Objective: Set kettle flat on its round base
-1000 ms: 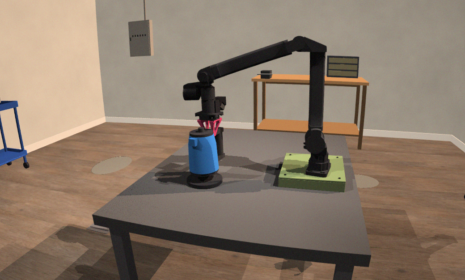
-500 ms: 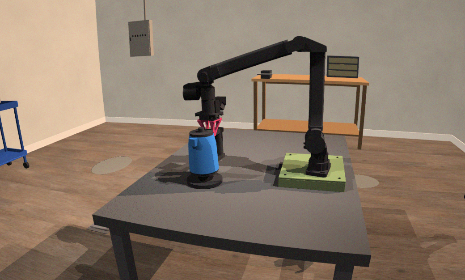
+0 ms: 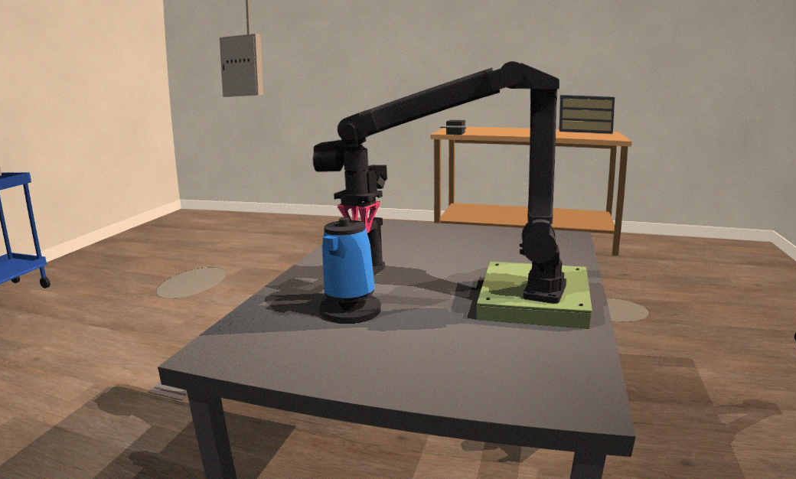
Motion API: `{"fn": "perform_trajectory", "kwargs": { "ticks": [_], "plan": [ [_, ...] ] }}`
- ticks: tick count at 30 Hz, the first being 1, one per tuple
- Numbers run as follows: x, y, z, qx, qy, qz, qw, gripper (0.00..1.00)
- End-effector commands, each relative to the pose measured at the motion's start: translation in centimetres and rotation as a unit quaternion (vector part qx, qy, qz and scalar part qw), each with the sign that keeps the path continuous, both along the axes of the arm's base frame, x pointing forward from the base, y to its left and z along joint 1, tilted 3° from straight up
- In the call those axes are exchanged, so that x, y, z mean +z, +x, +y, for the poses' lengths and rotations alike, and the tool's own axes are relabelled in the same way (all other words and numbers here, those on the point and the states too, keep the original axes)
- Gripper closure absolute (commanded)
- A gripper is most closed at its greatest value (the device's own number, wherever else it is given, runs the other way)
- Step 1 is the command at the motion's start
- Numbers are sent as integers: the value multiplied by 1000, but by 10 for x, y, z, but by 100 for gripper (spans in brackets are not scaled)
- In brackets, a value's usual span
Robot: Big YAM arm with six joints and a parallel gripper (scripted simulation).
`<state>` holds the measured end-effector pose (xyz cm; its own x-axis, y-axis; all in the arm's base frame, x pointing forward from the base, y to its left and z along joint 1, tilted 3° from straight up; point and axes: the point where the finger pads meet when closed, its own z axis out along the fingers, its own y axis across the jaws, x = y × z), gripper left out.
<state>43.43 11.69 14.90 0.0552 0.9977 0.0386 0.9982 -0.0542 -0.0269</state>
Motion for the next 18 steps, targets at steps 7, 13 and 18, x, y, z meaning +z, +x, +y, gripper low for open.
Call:
{"fn": "perform_trajectory", "kwargs": {
  "ticks": [7, 13, 18],
  "plan": [
    [32, 10, 5, -3, 11, -41, 999, 100],
    [32, 10, 5, -3, 11, -41, 999, 100],
    [24, 7, 6, -3, 10, -37, 999, 100]
  ]
}}
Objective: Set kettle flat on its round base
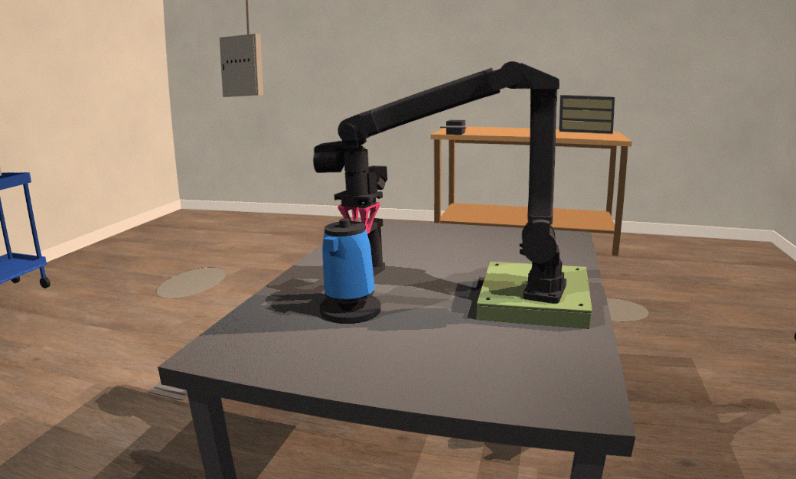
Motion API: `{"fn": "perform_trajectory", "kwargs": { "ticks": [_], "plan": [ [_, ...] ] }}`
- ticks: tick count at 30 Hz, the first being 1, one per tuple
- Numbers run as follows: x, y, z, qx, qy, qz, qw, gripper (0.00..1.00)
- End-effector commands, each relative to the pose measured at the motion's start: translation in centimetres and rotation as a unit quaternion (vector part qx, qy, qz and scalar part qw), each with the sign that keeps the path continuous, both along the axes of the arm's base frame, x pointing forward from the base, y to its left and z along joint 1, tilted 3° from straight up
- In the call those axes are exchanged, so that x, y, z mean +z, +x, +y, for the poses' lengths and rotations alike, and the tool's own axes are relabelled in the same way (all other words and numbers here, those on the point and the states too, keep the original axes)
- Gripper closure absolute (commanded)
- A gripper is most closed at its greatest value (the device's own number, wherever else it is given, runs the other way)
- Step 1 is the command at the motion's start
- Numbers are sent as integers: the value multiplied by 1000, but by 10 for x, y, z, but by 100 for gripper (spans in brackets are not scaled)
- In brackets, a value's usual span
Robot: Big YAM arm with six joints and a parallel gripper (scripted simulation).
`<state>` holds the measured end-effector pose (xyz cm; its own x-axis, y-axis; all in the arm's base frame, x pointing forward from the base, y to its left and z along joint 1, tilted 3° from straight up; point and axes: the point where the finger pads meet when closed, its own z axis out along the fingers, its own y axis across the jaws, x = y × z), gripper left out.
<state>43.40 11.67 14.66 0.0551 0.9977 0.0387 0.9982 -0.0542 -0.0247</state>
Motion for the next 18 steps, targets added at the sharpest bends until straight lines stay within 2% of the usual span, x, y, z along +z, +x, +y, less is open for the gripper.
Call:
{"fn": "perform_trajectory", "kwargs": {
  "ticks": [1, 5, 6, 8, 10, 12, 18],
  "plan": [
    [26, 8, 6, -3, 10, -37, 999, 100],
    [22, 7, 7, -2, 10, -36, 999, 100],
    [35, 20, 11, -2, 15, -55, 998, 100],
    [11, 3, 7, -1, 9, -30, 1000, 100],
    [4, 4, 8, 0, 7, -25, 1000, 100],
    [13, 18, 12, 1, 11, -40, 999, 100],
    [10, 11, 8, -1, 9, -33, 999, 100]
  ]
}}
